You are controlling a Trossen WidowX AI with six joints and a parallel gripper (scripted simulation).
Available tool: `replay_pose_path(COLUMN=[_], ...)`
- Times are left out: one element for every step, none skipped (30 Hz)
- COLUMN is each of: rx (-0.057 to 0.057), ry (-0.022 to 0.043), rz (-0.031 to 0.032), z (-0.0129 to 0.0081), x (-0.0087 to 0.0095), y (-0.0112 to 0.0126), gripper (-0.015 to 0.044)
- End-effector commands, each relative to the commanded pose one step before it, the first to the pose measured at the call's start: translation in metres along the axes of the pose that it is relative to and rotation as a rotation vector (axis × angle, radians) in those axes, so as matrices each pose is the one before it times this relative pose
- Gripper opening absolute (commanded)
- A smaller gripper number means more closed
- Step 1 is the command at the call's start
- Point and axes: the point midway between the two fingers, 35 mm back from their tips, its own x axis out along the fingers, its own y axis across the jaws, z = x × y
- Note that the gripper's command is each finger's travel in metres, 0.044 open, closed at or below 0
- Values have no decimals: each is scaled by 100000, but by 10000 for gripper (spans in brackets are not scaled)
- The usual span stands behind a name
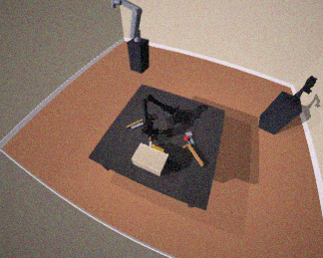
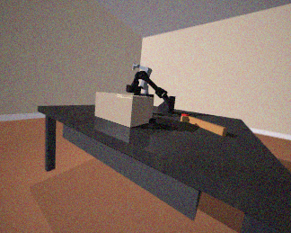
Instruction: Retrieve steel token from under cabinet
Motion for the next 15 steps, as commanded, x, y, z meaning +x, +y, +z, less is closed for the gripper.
replay_pose_path(rx=[-706,-2,-2,-2,-2,-2,-2,-2,-2,-2,-2,-2,-2,-2,-2], ry=[-259,1,1,1,1,1,1,1,1,1,1,1,1,1,1], rz=[1265,4,4,4,4,4,4,4,4,4,4,4,4,4,4], z=[-74,-2,-2,-1,-2,-2,-2,-1,-2,-2,-2,-2,-2,-1,-2], x=[97,1,1,1,1,1,1,1,1,1,0,1,1,1,1], y=[843,84,84,85,86,86,86,86,86,85,85,85,85,84,83], gripper=[0,0,0,0,0,0,0,0,0,0,0,0,0,0,0])
